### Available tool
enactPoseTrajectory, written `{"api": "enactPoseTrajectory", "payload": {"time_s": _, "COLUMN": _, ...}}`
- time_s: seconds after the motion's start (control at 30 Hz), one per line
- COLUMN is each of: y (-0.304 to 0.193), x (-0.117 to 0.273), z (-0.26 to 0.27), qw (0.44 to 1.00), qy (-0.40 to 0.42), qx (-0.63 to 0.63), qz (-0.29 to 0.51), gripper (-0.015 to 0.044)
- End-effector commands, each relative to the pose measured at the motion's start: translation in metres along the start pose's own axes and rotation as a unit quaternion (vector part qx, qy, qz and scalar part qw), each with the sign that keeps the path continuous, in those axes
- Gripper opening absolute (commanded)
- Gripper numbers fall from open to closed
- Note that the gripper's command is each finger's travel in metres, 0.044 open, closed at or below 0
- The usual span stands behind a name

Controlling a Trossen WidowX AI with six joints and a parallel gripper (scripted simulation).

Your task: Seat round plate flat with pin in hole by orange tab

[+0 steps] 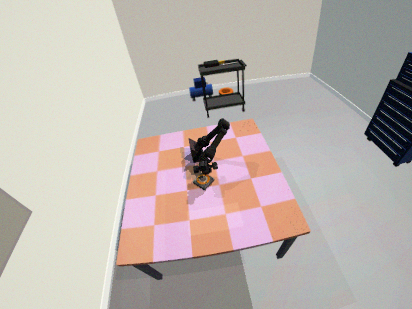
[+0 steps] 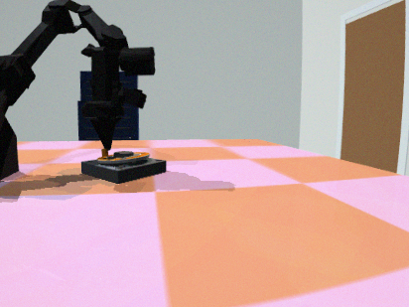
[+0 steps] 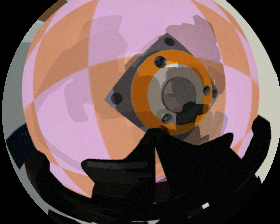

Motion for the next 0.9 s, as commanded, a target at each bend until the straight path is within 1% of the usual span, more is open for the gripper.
{"api": "enactPoseTrajectory", "payload": {"time_s": 0.0, "y": -0.007, "x": -0.002, "z": -0.006, "qw": 1.0, "qy": -0.003, "qx": -0.004, "qz": 0.006, "gripper": 0.0}}
{"api": "enactPoseTrajectory", "payload": {"time_s": 0.87, "y": -0.01, "x": -0.002, "z": -0.019, "qw": 1.0, "qy": -0.004, "qx": -0.004, "qz": 0.007, "gripper": 0.0}}
Point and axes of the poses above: the point midway between the two fingers, 35 mm back from their tips, its own x axis back along the fingers, its own z axis across the jaws, y = z × x, the point moved 3 cm from there along x, back along the fingers, and after that the axes turned 15 degrees about -x, right-handed, at the moved point
